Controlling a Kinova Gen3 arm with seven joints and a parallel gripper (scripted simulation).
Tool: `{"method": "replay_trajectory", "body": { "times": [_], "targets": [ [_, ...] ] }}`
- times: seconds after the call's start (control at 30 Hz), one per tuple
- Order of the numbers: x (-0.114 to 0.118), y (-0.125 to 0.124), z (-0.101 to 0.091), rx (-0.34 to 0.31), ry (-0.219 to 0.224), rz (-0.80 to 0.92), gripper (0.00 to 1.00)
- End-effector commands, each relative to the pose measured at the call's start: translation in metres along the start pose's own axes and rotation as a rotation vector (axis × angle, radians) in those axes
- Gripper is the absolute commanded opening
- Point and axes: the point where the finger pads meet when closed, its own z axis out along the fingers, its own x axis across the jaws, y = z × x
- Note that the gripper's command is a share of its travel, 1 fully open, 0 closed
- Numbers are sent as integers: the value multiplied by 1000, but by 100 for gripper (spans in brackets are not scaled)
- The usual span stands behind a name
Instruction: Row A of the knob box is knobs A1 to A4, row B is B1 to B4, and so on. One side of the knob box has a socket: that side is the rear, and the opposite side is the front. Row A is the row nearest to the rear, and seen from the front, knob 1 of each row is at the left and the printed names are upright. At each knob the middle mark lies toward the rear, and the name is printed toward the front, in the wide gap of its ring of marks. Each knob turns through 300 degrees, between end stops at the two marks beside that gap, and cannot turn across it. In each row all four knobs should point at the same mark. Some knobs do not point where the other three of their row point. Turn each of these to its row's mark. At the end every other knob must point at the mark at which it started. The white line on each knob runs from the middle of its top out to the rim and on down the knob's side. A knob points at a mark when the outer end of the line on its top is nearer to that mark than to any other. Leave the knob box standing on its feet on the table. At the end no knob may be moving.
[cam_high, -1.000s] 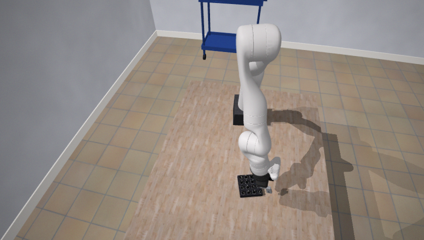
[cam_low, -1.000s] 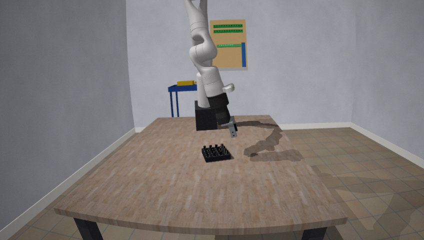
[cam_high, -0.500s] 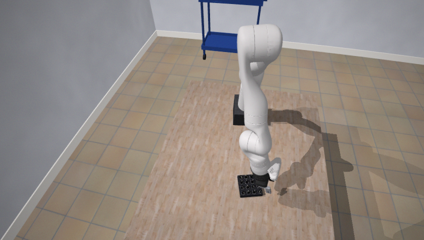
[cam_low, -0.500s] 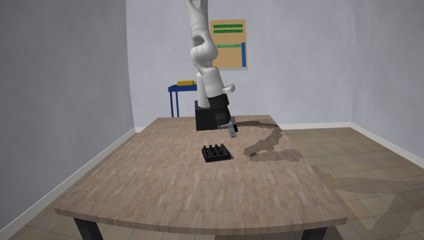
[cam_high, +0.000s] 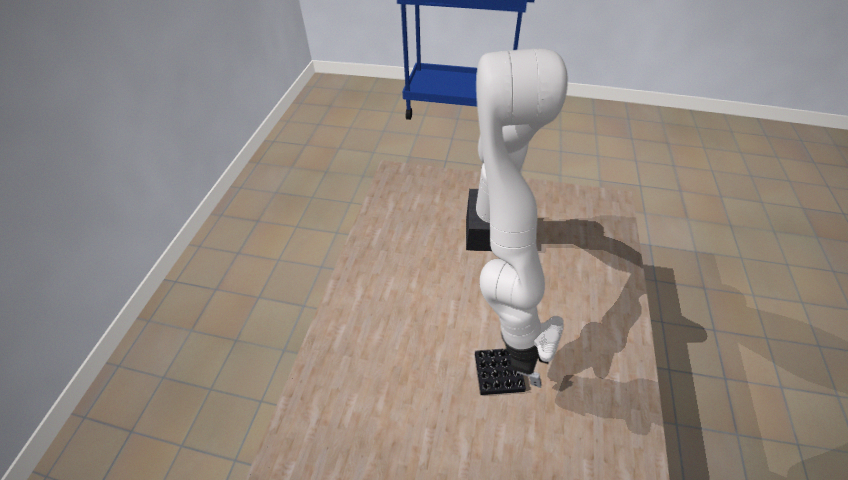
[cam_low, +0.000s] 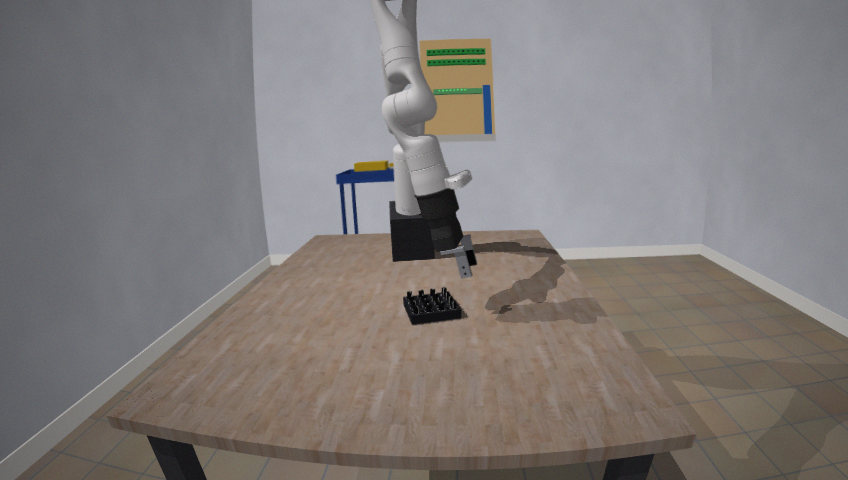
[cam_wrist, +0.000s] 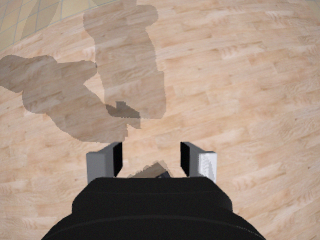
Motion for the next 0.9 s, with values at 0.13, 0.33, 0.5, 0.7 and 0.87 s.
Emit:
{"method": "replay_trajectory", "body": {
  "times": [0.13,0.33,0.5,0.7,0.87],
  "targets": [
    [-2,2,3,-4,-1,38,100],
    [-3,3,4,-7,4,75,100],
    [-3,5,6,-11,8,111,100],
    [-3,4,6,-11,9,111,100],
    [-4,6,7,-14,13,147,100]
  ]
}}
